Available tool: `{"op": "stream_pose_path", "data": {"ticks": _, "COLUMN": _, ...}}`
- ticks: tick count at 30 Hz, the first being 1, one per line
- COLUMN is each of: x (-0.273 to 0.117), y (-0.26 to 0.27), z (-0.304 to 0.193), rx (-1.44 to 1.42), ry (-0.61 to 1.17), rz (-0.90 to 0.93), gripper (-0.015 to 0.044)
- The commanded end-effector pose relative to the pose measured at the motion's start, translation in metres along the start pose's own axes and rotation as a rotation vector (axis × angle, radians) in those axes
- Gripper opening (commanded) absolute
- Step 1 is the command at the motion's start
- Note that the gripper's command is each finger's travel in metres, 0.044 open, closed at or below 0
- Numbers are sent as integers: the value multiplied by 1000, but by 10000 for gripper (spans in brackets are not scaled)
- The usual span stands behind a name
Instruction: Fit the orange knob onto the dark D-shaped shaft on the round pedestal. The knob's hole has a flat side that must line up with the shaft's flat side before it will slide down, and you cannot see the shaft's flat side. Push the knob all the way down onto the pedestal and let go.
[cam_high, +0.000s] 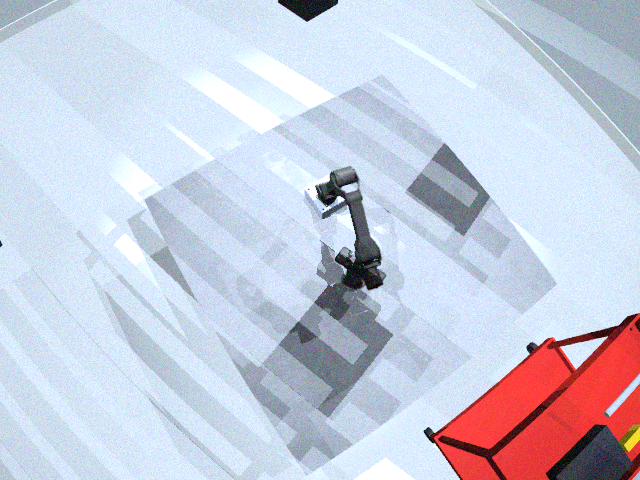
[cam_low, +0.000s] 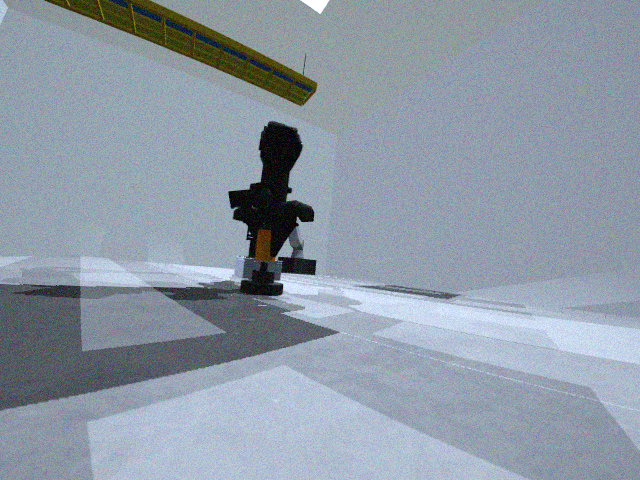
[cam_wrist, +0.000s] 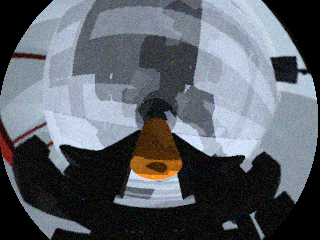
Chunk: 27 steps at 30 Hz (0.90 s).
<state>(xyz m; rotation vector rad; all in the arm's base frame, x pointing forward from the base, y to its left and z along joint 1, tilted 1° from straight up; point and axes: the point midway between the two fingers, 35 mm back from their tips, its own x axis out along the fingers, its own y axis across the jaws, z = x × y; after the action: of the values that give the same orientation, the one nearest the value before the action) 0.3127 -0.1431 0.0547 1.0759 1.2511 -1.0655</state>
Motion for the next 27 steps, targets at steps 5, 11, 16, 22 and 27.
{"op": "stream_pose_path", "data": {"ticks": 5, "x": -1, "y": 4, "z": 2, "rx": 49, "ry": -4, "rz": 7, "gripper": 0}}
{"op": "stream_pose_path", "data": {"ticks": 11, "x": 0, "y": 3, "z": 2, "rx": 49, "ry": -4, "rz": 7, "gripper": 0}}
{"op": "stream_pose_path", "data": {"ticks": 16, "x": 1, "y": 3, "z": 1, "rx": 49, "ry": -4, "rz": 7, "gripper": 0}}
{"op": "stream_pose_path", "data": {"ticks": 22, "x": 0, "y": -1, "z": -1, "rx": 49, "ry": -4, "rz": 6, "gripper": 0}}
{"op": "stream_pose_path", "data": {"ticks": 27, "x": 1, "y": -3, "z": -2, "rx": 49, "ry": -4, "rz": 6, "gripper": 0}}
